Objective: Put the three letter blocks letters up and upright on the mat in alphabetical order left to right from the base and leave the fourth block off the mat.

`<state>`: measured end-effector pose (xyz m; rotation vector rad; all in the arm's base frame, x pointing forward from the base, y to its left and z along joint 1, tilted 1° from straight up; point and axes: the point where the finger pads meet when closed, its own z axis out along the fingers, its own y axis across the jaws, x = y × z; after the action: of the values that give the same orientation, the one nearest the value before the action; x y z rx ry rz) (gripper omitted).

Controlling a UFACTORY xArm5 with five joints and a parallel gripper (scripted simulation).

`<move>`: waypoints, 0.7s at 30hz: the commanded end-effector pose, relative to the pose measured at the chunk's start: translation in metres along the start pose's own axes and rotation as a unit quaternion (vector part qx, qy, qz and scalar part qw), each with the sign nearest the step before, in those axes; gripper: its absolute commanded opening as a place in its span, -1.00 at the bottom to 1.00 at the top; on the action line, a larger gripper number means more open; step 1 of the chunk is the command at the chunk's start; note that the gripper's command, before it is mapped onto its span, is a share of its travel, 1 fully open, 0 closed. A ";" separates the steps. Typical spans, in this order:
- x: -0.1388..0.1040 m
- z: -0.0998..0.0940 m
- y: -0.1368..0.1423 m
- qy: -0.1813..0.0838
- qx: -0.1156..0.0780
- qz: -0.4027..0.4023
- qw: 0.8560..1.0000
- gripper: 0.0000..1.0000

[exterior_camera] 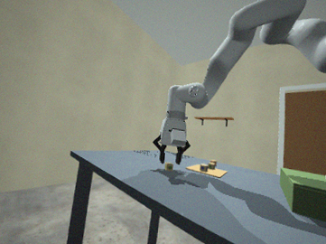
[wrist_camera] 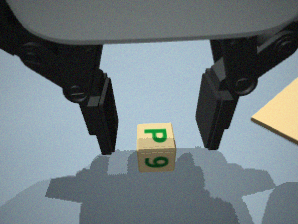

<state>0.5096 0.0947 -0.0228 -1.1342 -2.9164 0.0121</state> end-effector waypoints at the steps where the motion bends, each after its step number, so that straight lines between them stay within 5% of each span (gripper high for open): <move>1: -0.001 0.006 0.001 -0.001 -0.002 0.000 1.000 0.26; 21: -0.001 0.020 0.001 -0.001 -0.002 0.000 1.000 0.26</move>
<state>0.5093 0.0948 -0.0444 -1.1342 -2.9164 0.0121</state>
